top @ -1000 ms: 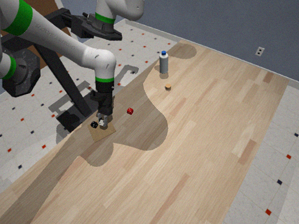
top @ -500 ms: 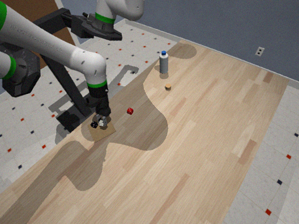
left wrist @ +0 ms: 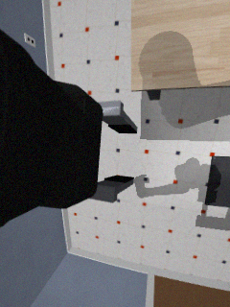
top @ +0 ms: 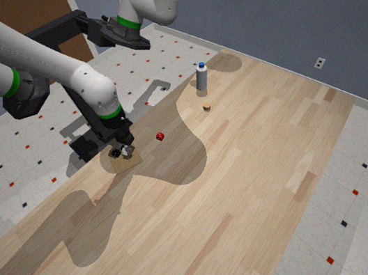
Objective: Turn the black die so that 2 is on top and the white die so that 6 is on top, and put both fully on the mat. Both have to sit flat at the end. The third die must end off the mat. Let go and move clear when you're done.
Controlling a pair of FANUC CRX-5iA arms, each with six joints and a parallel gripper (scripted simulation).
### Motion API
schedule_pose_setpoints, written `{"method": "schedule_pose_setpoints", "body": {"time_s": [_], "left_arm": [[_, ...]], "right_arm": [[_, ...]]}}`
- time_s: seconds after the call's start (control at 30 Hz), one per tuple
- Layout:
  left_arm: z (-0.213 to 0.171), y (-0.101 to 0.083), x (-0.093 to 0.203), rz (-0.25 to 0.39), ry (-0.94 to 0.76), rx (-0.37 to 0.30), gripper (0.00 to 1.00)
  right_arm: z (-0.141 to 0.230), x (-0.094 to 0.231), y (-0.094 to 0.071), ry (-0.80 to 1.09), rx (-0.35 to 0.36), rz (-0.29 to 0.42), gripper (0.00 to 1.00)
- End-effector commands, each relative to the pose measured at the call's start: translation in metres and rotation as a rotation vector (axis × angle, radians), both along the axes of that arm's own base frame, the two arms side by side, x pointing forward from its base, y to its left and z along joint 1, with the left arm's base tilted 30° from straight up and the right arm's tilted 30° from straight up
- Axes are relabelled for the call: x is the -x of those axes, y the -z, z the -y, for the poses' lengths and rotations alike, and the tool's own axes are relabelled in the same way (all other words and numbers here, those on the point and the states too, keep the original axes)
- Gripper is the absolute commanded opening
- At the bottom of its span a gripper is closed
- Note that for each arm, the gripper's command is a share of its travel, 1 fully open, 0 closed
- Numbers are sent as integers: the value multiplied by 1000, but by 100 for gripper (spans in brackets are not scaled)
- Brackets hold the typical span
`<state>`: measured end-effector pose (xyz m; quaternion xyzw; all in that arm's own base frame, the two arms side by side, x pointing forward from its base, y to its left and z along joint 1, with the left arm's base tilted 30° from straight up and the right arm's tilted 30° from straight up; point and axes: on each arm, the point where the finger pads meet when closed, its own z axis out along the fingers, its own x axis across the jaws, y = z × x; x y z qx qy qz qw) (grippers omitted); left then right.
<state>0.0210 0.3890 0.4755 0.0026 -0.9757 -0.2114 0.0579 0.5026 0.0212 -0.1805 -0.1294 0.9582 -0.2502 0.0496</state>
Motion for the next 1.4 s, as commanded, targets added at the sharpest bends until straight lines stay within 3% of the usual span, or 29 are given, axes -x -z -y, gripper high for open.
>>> {"method": "schedule_pose_setpoints", "body": {"time_s": [0.0, 0.1, 0.33, 0.7, 1.13, 1.37], "left_arm": [[0, -1, 0, 0, 0, -2, 100], [0, -1, 0, 0, 0, -2, 100], [0, -1, 0, 0, 0, -2, 100], [0, -1, 0, 0, 0, -2, 100], [0, -1, 0, 0, 0, -2, 100], [0, -1, 0, 0, 0, -2, 100]], "right_arm": [[0, 0, 0, 0, -52, -18, 57], [0, -1, -1, -2, -84, -26, 57], [2, -1, -2, -7, -235, -67, 57], [3, -2, -2, -8, -266, -75, 57], [5, -2, -2, -14, -462, -131, 57], [5, -2, -2, -17, -496, -139, 57]]}}
